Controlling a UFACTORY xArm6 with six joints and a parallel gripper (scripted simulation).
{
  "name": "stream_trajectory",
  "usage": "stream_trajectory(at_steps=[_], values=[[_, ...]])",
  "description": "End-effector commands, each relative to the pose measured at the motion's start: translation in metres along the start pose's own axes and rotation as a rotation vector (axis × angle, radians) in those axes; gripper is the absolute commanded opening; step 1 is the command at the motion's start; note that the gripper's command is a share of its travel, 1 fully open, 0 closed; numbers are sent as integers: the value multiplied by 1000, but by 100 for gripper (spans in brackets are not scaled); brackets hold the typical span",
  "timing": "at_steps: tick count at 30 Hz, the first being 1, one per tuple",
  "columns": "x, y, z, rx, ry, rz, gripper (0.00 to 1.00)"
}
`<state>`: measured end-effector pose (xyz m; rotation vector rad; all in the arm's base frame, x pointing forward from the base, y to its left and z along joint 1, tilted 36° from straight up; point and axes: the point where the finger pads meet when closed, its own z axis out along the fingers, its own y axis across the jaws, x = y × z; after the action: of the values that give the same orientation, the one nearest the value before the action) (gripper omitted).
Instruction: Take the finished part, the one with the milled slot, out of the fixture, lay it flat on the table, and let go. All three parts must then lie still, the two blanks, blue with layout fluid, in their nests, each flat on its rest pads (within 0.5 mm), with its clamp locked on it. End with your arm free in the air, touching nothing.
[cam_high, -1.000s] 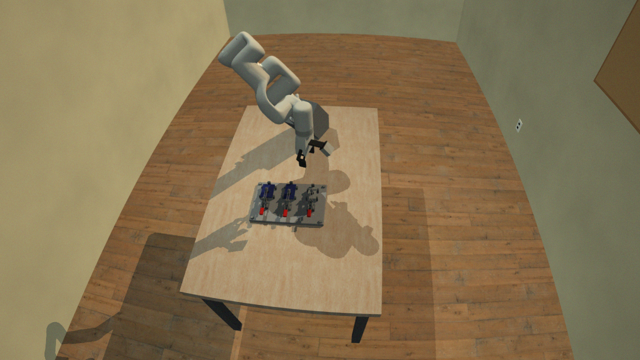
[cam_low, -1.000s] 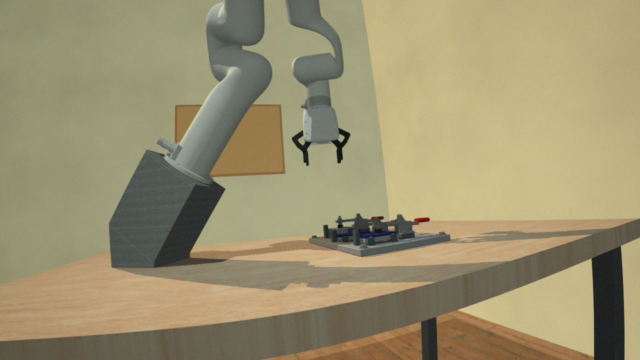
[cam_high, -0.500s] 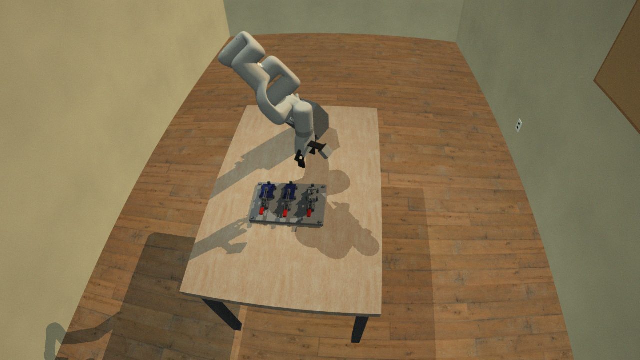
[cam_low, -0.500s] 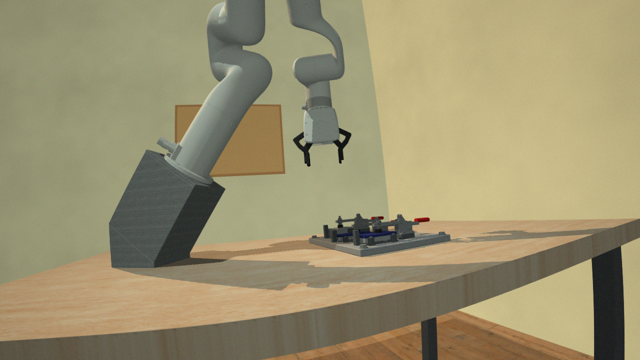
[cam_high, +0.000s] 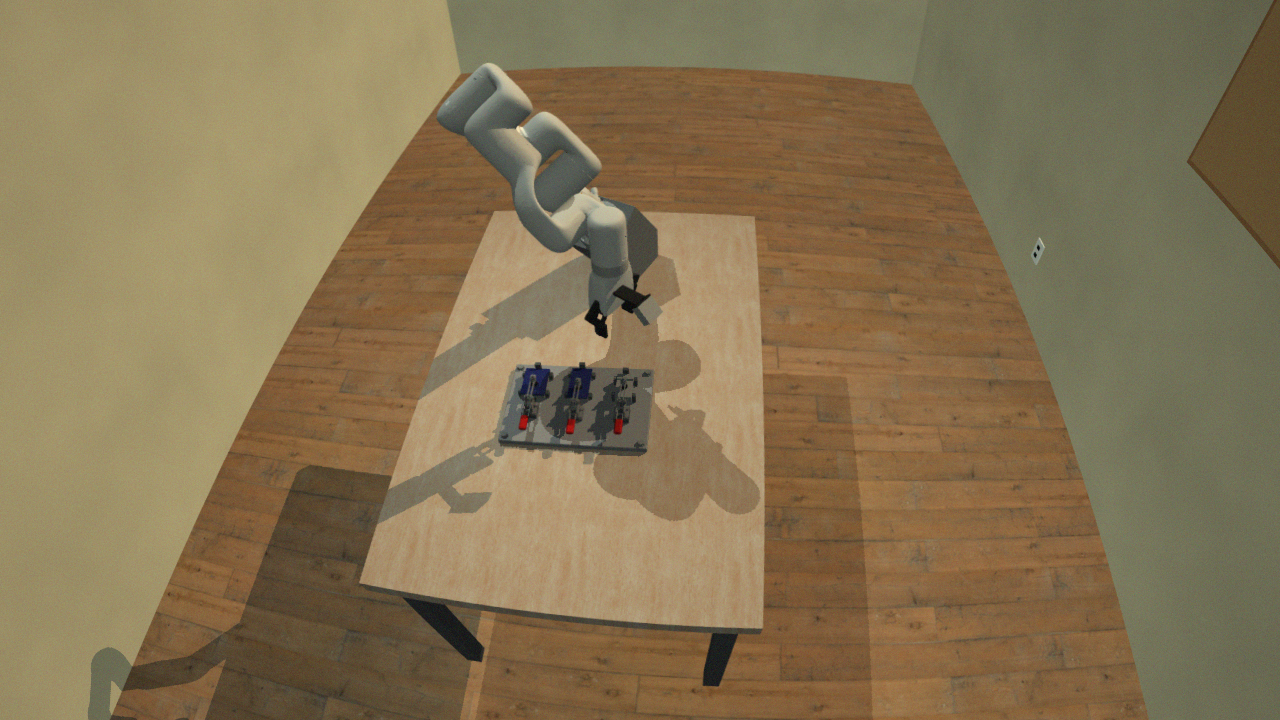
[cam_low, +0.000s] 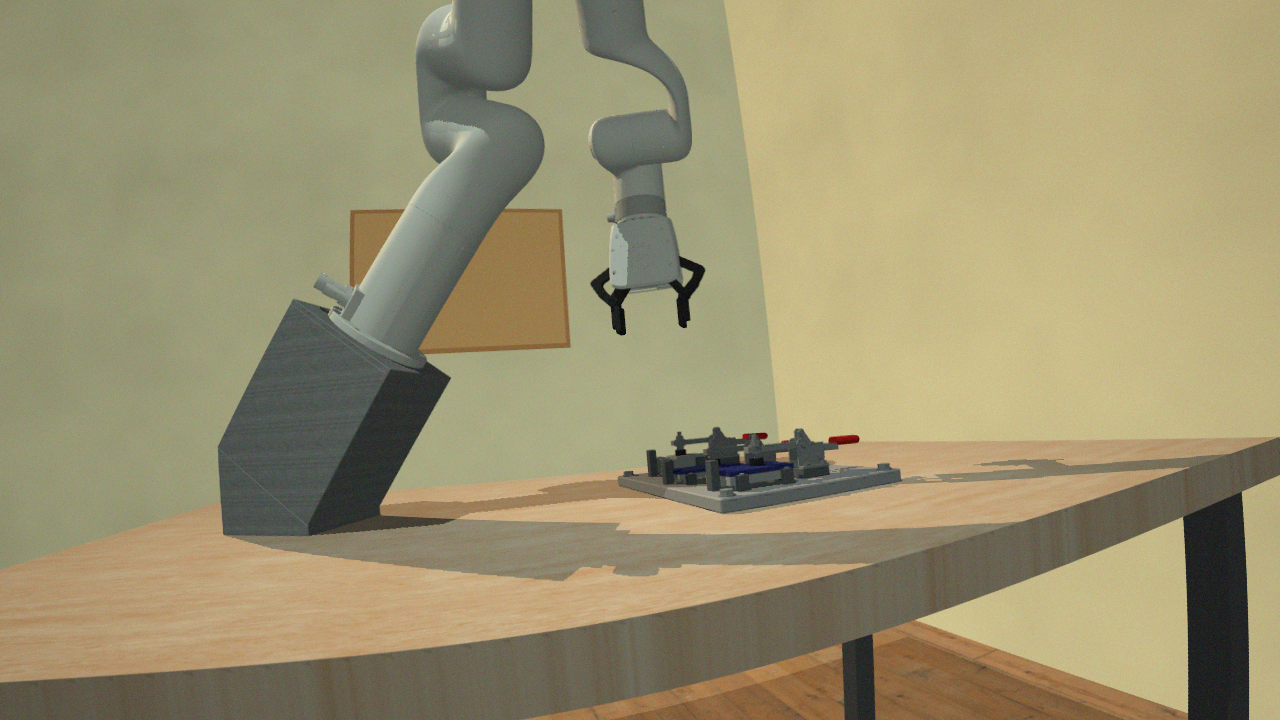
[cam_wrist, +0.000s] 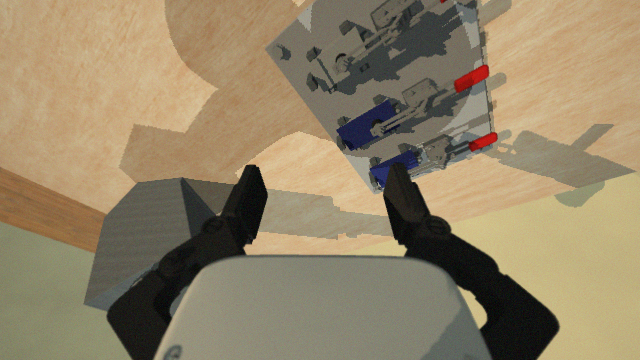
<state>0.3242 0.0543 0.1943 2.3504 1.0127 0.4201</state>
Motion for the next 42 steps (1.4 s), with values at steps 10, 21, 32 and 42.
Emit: stream_trajectory(at_steps=[10,21,32,42], values=[[5,4,2,0,3,166,100],[9,7,4,0,3,322,100],[9,7,4,0,3,322,100],[14,10,8,2,2,534,100]])
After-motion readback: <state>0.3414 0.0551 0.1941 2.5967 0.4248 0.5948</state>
